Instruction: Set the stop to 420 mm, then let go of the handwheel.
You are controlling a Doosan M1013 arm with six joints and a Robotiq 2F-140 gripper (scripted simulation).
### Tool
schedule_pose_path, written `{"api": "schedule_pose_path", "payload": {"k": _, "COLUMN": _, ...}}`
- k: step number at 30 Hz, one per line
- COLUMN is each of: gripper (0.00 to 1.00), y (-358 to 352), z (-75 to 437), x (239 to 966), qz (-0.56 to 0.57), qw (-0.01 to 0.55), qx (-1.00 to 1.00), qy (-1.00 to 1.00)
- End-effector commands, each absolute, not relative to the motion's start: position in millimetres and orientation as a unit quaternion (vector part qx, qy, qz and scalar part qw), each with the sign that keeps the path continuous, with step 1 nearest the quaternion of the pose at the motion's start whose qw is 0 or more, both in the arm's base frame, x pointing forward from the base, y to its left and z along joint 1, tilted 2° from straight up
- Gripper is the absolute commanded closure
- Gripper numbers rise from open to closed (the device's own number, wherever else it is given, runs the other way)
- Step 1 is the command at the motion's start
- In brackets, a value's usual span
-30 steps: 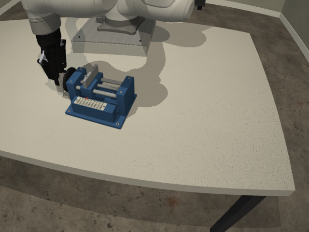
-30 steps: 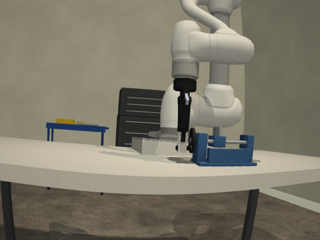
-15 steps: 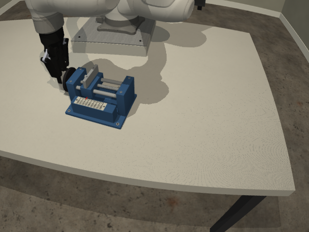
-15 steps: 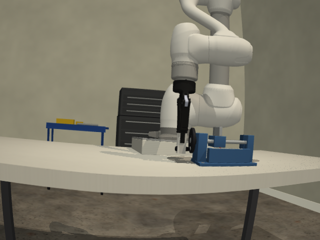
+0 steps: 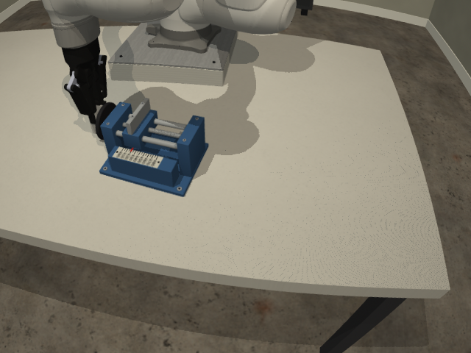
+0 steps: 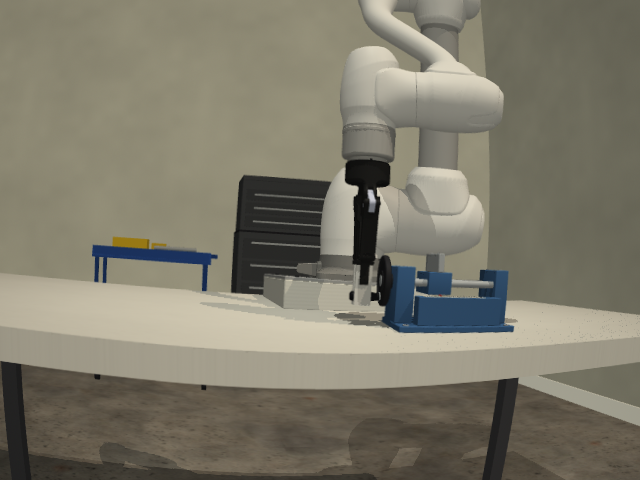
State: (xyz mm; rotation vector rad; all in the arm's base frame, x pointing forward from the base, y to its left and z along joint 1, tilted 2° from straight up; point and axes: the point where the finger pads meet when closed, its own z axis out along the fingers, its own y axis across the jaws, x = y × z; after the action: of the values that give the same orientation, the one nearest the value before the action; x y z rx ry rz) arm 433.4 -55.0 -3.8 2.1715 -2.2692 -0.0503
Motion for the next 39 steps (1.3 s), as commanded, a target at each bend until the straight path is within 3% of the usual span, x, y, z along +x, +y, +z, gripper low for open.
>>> {"api": "schedule_pose_path", "payload": {"k": 1, "gripper": 0.96, "y": -55.4, "z": -3.0, "x": 427.1, "qz": -0.018, "qw": 0.001, "qx": 0.690, "qy": -0.723}}
{"api": "schedule_pose_path", "payload": {"k": 39, "gripper": 0.96, "y": -55.3, "z": 0.7, "x": 422.7, "qz": -0.018, "qw": 0.001, "qx": 0.690, "qy": -0.723}}
